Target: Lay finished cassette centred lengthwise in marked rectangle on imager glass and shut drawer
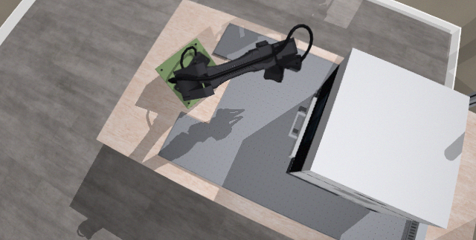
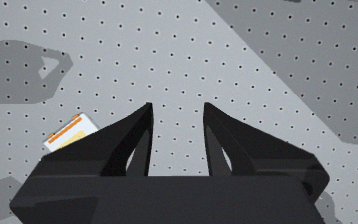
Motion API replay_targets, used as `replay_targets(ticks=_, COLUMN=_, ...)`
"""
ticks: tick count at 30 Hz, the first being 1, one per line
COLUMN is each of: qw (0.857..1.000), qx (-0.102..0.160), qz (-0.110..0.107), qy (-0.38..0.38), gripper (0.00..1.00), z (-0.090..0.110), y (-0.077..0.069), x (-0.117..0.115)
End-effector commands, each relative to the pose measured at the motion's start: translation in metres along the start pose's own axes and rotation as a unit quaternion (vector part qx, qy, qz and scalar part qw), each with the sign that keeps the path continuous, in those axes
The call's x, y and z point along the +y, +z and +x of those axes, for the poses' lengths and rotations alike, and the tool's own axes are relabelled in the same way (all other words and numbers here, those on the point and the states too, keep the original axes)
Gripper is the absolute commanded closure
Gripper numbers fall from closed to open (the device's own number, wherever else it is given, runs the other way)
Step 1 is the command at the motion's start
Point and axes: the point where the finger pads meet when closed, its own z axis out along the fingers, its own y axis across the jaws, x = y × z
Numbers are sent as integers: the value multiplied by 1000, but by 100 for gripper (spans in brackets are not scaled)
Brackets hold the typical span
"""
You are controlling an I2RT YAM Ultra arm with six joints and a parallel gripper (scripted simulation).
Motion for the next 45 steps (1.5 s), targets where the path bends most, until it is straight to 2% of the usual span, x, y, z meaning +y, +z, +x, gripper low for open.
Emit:
replay_targets(ticks=1, qw=999, qx=23, qz=-12, qy=19, gripper=65, z=1, y=-12, x=-13)
replay_targets(ticks=4, qw=999, qx=29, qz=-11, qy=21, gripper=65, z=4, y=-11, x=-17)
replay_targets(ticks=5, qw=999, qx=39, qz=-7, qy=9, gripper=65, z=17, y=-7, x=-20)
replay_targets(ticks=6, qw=999, qx=44, qz=-8, qy=28, gripper=65, z=11, y=-11, x=-25)
replay_targets(ticks=7, qw=997, qx=66, qz=-3, qy=28, gripper=65, z=16, y=-8, x=-26)
replay_targets(ticks=9, qw=997, qx=67, qz=-4, qy=37, gripper=65, z=21, y=-12, x=-36)
replay_targets(ticks=10, qw=996, qx=83, qz=1, qy=23, gripper=65, z=39, y=-6, x=-38)
replay_targets(ticks=12, qw=996, qx=83, qz=1, qy=17, gripper=65, z=46, y=-6, x=-46)
replay_targets(ticks=13, qw=995, qx=98, qz=3, qy=28, gripper=65, z=50, y=-7, x=-49)
replay_targets(ticks=14, qw=994, qx=96, qz=1, qy=51, gripper=65, z=38, y=-14, x=-54)
replay_targets(ticks=16, qw=993, qx=105, qz=2, qy=56, gripper=65, z=45, y=-15, x=-60)
replay_targets(ticks=17, qw=992, qx=122, qz=6, qy=37, gripper=65, z=64, y=-11, x=-62)
replay_targets(ticks=18, qw=992, qx=122, qz=6, qy=37, gripper=65, z=67, y=-11, x=-65)
replay_targets(ticks=19, qw=990, qx=131, qz=8, qy=55, gripper=65, z=67, y=-14, x=-68)
replay_targets(ticks=21, qw=990, qx=131, qz=8, qy=55, gripper=65, z=67, y=-14, x=-68)
replay_targets(ticks=22, qw=989, qx=133, qz=6, qy=71, gripper=65, z=60, y=-19, x=-72)
replay_targets(ticks=23, qw=987, qx=143, qz=7, qy=77, gripper=65, z=64, y=-20, x=-75)
replay_targets(ticks=25, qw=985, qx=160, qz=11, qy=59, gripper=65, z=86, y=-18, x=-80)
replay_targets(ticks=28, qw=981, qx=170, qz=11, qy=94, gripper=65, z=81, y=-27, x=-88)
replay_targets(ticks=30, qw=978, qx=180, qz=12, qy=100, gripper=65, z=89, y=-30, x=-93)
replay_targets(ticks=31, qw=976, qx=198, qz=15, qy=83, gripper=65, z=108, y=-27, x=-93)
replay_targets(ticks=34, qw=977, qx=196, qz=12, qy=81, gripper=65, z=109, y=-29, x=-93)
replay_targets(ticks=35, qw=979, qx=184, qz=6, qy=83, gripper=65, z=99, y=-32, x=-92)
replay_targets(ticks=36, qw=980, qx=183, qz=6, qy=84, gripper=65, z=98, y=-32, x=-92)
replay_targets(ticks=38, qw=980, qx=183, qz=6, qy=84, gripper=65, z=98, y=-32, x=-92)
replay_targets(ticks=39, qw=978, qx=189, qz=15, qy=86, gripper=65, z=101, y=-27, x=-93)
replay_targets(ticks=42, qw=978, qx=189, qz=15, qy=86, gripper=65, z=101, y=-27, x=-93)
replay_targets(ticks=43, qw=980, qx=177, qz=8, qy=93, gripper=65, z=93, y=-38, x=-94)
replay_targets(ticks=45, qw=980, qx=177, qz=14, qy=91, gripper=65, z=89, y=-47, x=-95)
